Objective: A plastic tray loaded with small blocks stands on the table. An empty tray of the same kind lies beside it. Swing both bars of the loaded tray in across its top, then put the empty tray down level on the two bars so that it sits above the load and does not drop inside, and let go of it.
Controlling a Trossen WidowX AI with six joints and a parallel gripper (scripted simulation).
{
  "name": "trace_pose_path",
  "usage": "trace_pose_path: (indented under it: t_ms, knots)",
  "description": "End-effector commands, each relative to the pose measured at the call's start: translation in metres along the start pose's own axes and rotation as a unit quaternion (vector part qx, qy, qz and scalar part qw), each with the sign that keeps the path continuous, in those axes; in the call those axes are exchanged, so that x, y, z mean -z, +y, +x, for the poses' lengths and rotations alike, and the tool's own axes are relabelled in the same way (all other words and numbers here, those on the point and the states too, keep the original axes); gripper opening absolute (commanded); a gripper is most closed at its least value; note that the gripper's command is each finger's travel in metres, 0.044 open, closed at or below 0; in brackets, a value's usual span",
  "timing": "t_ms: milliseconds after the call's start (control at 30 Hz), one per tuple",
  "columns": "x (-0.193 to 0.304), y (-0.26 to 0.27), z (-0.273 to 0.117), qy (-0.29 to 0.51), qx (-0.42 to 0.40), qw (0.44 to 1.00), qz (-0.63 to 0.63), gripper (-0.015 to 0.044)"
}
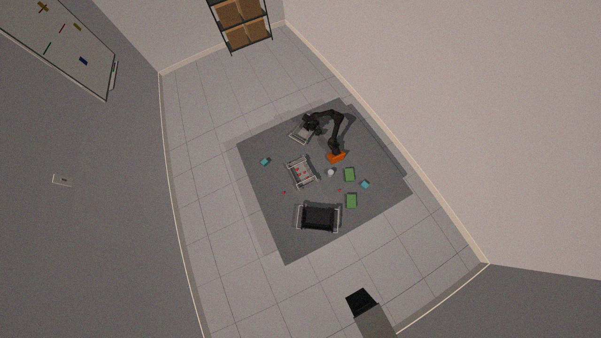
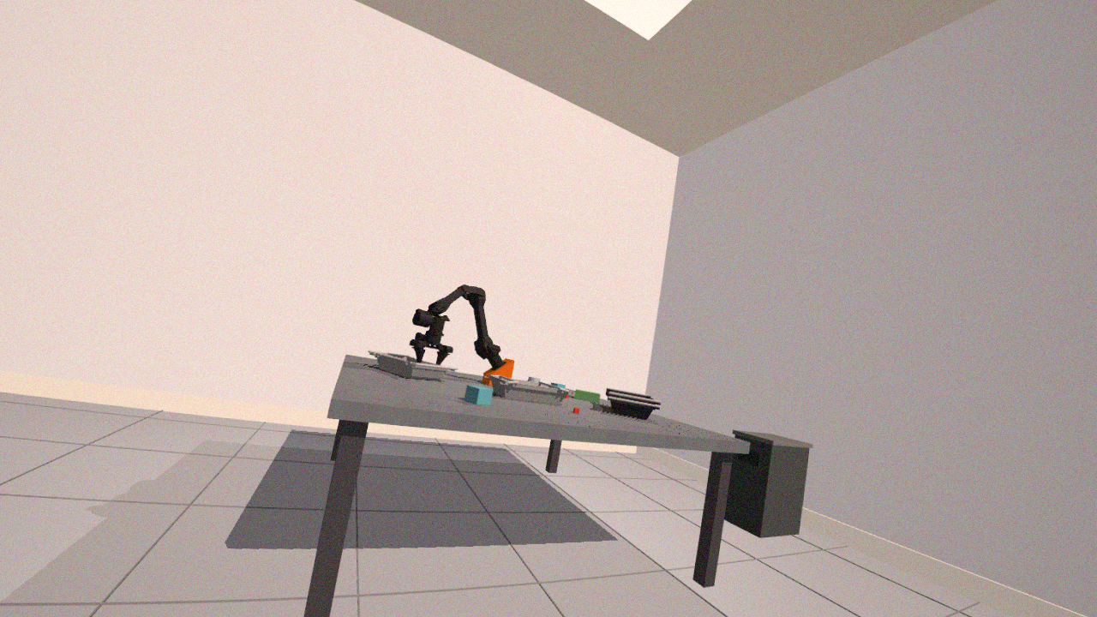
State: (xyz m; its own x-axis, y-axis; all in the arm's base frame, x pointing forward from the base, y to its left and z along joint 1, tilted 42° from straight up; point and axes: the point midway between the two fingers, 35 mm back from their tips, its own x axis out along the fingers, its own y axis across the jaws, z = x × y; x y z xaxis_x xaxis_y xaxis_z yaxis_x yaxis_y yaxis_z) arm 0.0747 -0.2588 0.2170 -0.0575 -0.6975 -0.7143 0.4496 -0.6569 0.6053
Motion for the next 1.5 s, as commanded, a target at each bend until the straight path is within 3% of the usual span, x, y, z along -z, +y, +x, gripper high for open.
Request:
trace_pose_path:
  t_ms: [0,433,900,1467]
  knots:
    - [-0.0003,-0.0036,0.0226,0.002,0.007,1.000,0.000,0.0440]
    - [-0.0012,-0.0045,0.0293,0.002,0.008,1.000,0.001,0.0440]
    - [-0.0012,-0.0045,0.0293,0.002,0.008,1.000,0.001,0.0235]
    - [-0.0012,-0.0045,0.0293,0.002,0.008,1.000,0.001,0.0121]
